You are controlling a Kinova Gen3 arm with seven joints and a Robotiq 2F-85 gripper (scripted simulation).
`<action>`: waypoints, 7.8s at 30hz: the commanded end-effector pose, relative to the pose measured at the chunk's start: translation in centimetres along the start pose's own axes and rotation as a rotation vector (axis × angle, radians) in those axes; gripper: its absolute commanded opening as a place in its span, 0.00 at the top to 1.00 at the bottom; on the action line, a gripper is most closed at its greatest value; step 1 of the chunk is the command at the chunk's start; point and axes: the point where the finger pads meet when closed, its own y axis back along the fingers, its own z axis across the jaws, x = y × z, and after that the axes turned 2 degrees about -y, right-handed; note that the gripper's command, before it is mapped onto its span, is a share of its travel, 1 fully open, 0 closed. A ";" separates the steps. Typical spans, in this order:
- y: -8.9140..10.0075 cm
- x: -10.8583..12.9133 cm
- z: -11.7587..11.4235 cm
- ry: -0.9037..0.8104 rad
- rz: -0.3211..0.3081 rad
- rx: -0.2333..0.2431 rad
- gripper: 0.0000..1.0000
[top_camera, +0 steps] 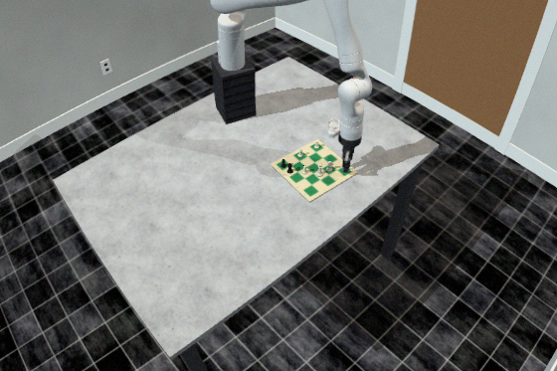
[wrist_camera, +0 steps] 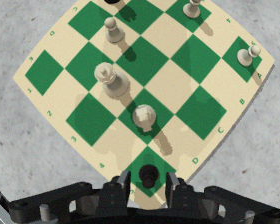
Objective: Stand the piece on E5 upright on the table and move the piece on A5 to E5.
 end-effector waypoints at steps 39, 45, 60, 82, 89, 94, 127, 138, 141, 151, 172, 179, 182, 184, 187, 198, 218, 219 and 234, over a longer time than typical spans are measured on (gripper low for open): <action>-0.9 0.2 0.0 -0.001 0.005 -0.001 0.66; -0.9 0.2 0.0 -0.001 0.005 -0.001 1.00; -0.9 0.2 0.0 -0.001 0.005 -0.001 1.00; -0.5 0.2 0.0 -0.001 0.005 -0.001 1.00; 1.8 0.2 0.0 -0.001 0.005 -0.001 1.00; 5.6 0.2 0.0 -0.001 0.005 -0.001 1.00; 8.5 2.1 -12.1 0.173 0.005 -0.002 1.00; 8.5 2.3 -12.9 0.183 0.005 -0.001 1.00; 8.5 2.3 -12.9 0.183 0.005 -0.001 1.00; 7.2 2.3 -12.9 0.183 0.005 -0.001 1.00; -0.1 2.4 -12.9 0.183 0.005 -0.001 1.00; -1.1 2.4 -12.9 0.183 0.005 -0.001 1.00; -1.1 2.4 -12.9 0.183 0.005 -0.001 1.00; -1.1 2.4 -12.9 0.183 0.005 -0.001 1.00; -1.1 2.4 -12.9 0.183 0.005 -0.001 1.00; -1.1 2.4 -12.9 0.183 0.005 -0.001 1.00; -1.1 2.4 -12.9 0.183 0.005 -0.001 1.00; -1.1 2.4 -12.9 0.183 0.005 -0.001 1.00; -1.1 2.4 -12.9 0.185 0.005 -0.001 1.00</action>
